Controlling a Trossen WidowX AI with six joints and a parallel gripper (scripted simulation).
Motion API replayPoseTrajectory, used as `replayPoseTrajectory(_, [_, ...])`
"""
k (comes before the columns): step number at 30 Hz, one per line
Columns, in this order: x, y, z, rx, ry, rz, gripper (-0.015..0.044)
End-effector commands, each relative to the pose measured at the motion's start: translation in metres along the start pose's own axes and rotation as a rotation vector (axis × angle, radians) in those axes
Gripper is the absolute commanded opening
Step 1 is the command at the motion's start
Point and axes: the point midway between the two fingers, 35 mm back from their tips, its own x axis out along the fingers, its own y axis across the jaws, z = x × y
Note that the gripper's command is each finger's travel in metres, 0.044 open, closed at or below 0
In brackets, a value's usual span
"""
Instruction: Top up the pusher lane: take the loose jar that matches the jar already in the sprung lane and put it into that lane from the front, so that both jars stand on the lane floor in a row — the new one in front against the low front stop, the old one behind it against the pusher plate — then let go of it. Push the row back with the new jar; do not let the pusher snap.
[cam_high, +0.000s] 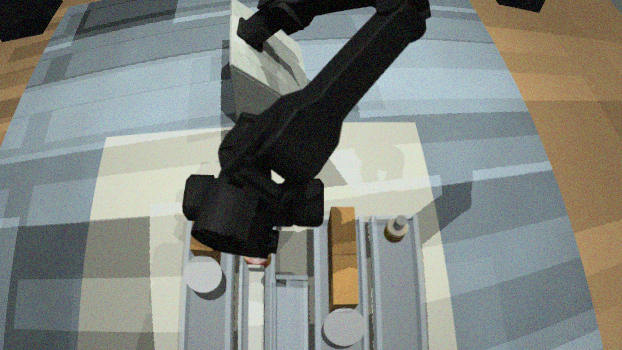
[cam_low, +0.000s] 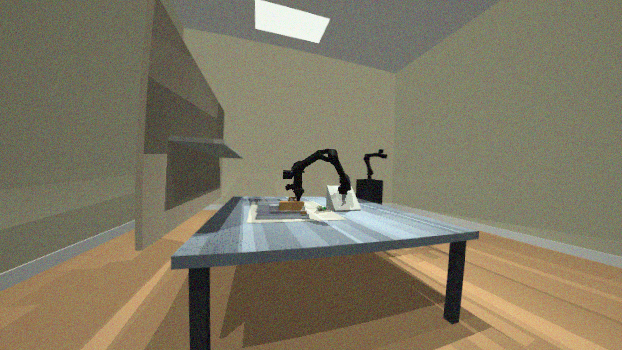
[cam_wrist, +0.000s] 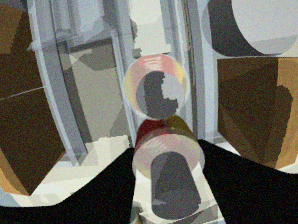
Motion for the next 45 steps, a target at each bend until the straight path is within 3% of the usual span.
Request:
replayPoseTrajectory(1, [-0.001,0.003,0.007,-0.015,-0.021,0.007,0.0])
replayPoseTrajectory(45, [0.016,0.003,0.006,-0.014,-0.02,0.007,0.0])
